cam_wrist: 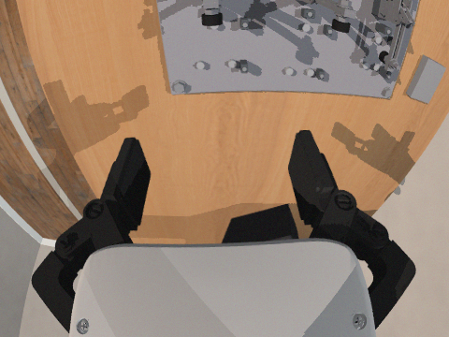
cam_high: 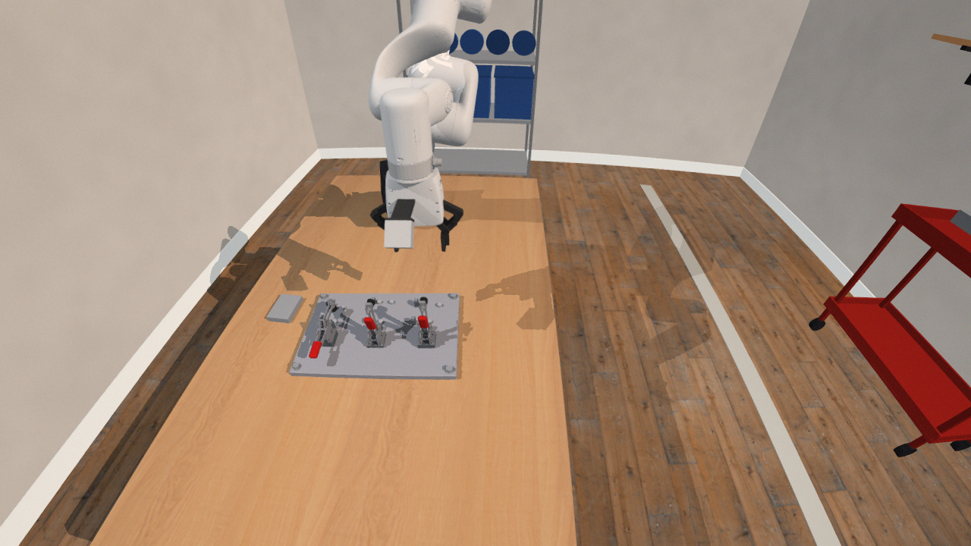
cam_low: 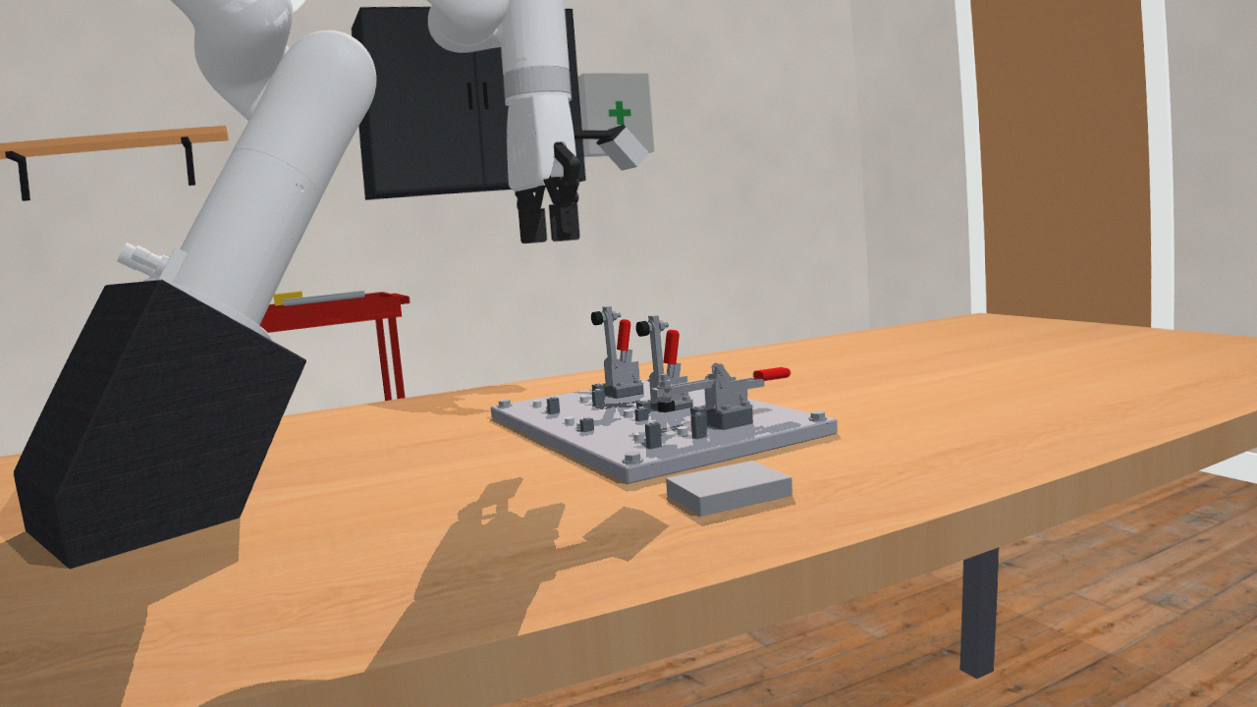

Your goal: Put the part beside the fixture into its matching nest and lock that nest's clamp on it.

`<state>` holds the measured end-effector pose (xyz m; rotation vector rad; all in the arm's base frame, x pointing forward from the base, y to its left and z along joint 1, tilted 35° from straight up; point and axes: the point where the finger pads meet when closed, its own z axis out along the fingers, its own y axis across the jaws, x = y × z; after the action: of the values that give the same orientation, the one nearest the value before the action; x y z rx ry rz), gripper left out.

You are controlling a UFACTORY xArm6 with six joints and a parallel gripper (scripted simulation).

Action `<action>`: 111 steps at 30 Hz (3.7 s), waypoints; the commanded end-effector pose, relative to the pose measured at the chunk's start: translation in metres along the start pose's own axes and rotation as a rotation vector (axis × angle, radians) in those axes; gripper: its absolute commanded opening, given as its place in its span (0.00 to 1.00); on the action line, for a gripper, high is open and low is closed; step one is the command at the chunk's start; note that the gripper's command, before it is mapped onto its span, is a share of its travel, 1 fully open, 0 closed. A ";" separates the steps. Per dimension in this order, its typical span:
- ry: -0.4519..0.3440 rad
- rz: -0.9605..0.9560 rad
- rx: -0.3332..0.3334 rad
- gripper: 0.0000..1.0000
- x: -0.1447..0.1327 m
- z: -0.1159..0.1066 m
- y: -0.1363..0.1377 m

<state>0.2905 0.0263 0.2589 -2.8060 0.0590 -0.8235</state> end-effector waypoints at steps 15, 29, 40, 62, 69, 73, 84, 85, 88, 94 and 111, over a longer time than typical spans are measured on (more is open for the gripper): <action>0.003 -0.001 0.000 1.00 0.001 -0.001 0.000; 0.003 0.000 0.000 1.00 0.001 -0.001 0.000; 0.003 0.000 0.000 1.00 0.001 0.000 0.000; 0.003 0.000 0.000 1.00 -0.001 0.000 0.038; 0.003 0.000 0.000 1.00 -0.003 0.000 0.063; 0.003 0.000 0.000 1.00 -0.005 0.000 0.089; 0.003 0.000 0.000 1.00 -0.009 0.000 0.162; 0.003 0.000 0.000 1.00 -0.010 0.000 0.172; 0.003 0.000 0.000 1.00 -0.011 0.000 0.193; 0.003 0.000 0.000 1.00 -0.014 -0.001 0.232; 0.003 0.000 0.000 1.00 -0.021 -0.001 0.342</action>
<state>0.2753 -0.2741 0.1813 -2.8246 0.0771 -0.8289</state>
